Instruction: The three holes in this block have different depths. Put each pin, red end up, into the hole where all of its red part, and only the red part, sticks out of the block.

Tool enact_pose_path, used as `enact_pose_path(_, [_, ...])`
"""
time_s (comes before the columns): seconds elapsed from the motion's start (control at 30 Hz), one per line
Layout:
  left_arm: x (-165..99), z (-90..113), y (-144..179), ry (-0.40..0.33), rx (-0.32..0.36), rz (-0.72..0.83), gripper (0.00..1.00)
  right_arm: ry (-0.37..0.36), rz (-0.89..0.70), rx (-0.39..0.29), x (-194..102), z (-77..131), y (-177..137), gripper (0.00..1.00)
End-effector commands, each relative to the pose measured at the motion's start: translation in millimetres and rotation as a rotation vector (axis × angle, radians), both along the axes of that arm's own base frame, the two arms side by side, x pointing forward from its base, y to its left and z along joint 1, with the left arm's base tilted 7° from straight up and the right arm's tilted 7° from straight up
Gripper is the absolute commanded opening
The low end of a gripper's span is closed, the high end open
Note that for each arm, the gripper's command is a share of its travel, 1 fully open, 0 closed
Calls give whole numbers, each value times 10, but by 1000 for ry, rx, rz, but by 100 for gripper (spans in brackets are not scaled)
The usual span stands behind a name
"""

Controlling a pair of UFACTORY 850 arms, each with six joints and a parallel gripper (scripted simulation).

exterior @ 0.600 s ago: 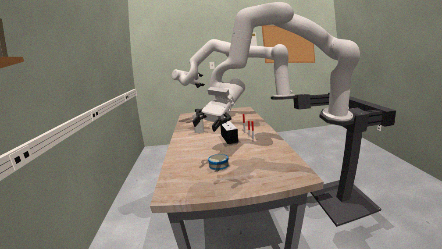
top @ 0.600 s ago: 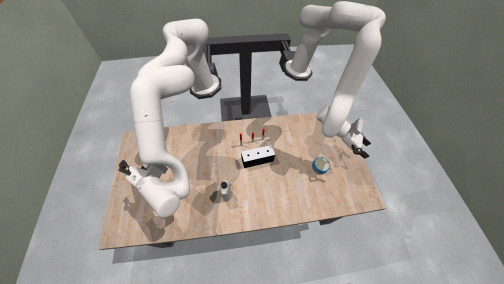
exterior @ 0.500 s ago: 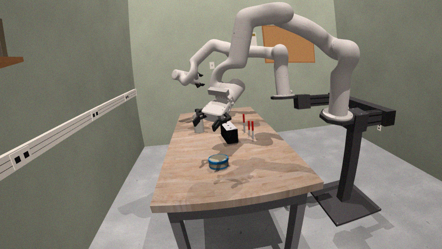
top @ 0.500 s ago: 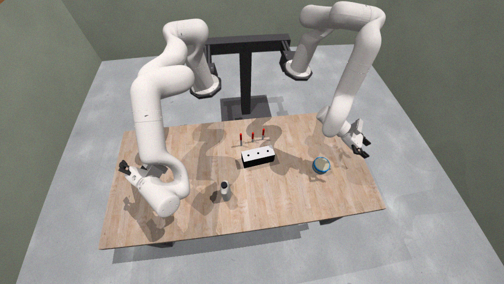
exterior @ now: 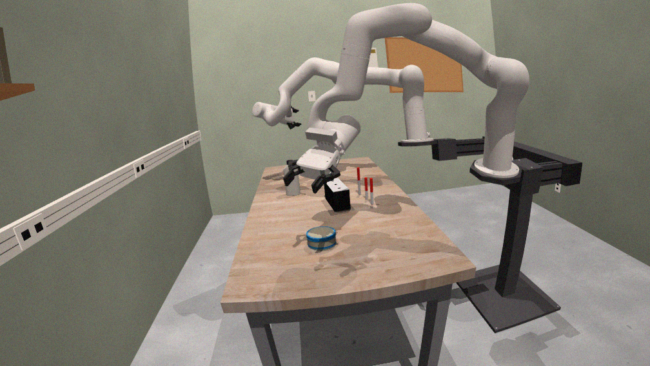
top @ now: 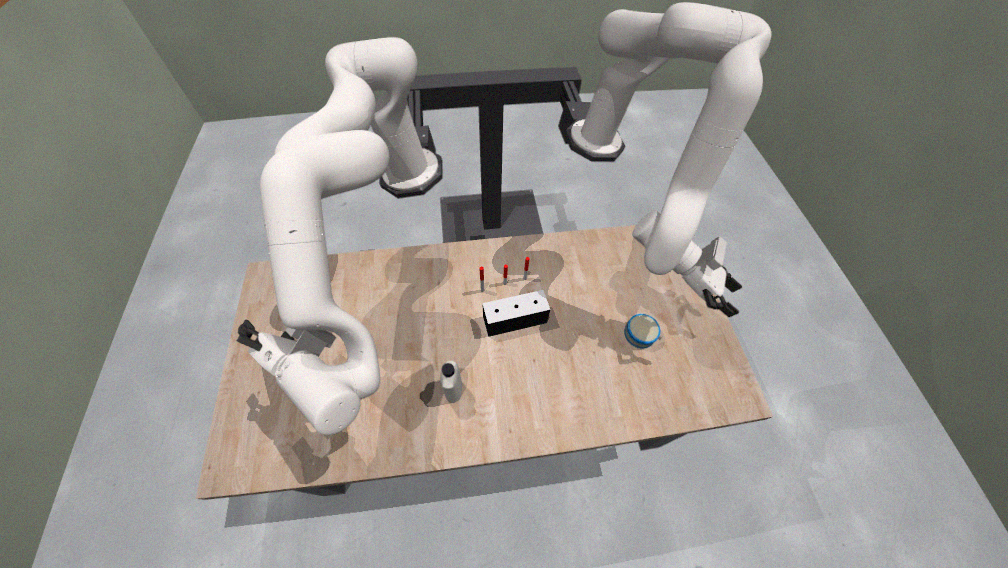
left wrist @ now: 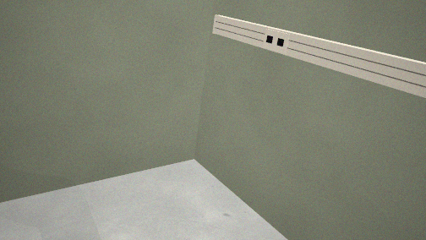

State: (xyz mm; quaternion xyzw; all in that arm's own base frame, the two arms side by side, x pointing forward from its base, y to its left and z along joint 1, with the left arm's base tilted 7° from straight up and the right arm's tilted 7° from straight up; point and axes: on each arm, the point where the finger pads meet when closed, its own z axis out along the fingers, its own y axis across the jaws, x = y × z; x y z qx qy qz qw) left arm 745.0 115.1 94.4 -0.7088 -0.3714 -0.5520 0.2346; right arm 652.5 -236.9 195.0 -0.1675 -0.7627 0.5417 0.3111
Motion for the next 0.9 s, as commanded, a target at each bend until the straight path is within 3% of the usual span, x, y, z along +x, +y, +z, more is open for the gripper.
enact_pose_path(0.0, [-6,25,11,-2,0,0,100,-2,0,-1,4,14,1,100])
enact_pose_path(0.87, [-575,564,518,-2,1,1,100,-2,0,-1,4,14,1,100])
